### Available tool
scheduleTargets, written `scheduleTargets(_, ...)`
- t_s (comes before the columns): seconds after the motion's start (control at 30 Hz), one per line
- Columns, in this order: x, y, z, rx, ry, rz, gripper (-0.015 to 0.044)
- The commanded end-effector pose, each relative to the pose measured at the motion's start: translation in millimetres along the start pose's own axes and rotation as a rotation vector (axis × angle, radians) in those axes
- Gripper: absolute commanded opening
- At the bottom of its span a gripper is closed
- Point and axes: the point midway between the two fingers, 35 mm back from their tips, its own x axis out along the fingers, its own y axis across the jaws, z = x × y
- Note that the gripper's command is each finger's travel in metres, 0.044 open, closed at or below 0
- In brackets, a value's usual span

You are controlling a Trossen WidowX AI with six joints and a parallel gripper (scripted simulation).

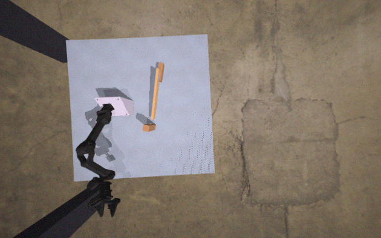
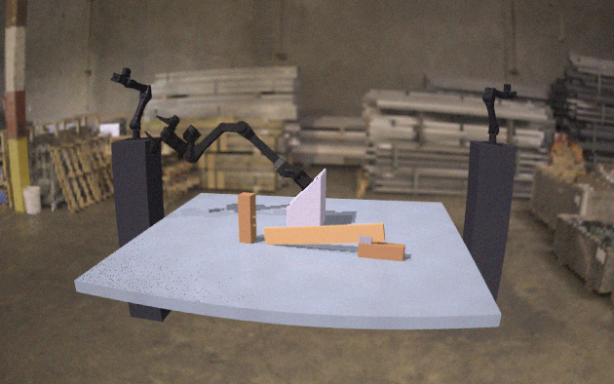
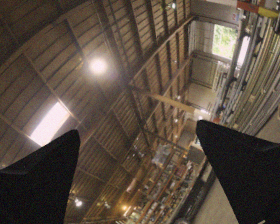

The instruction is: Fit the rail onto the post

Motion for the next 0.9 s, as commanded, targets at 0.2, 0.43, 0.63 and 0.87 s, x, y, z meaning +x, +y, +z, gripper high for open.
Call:
scheduleTargets(0.2, 2, -23, -31, 0.058, -0.021, -0.034, 0.044)
scheduleTargets(0.43, 0, -68, -79, 0.137, -0.014, -0.191, 0.044)
scheduleTargets(0.63, -8, -106, -128, 0.131, 0.016, -0.355, 0.044)
scheduleTargets(0.87, -27, -138, -218, 0.085, 0.15, -0.575, 0.044)
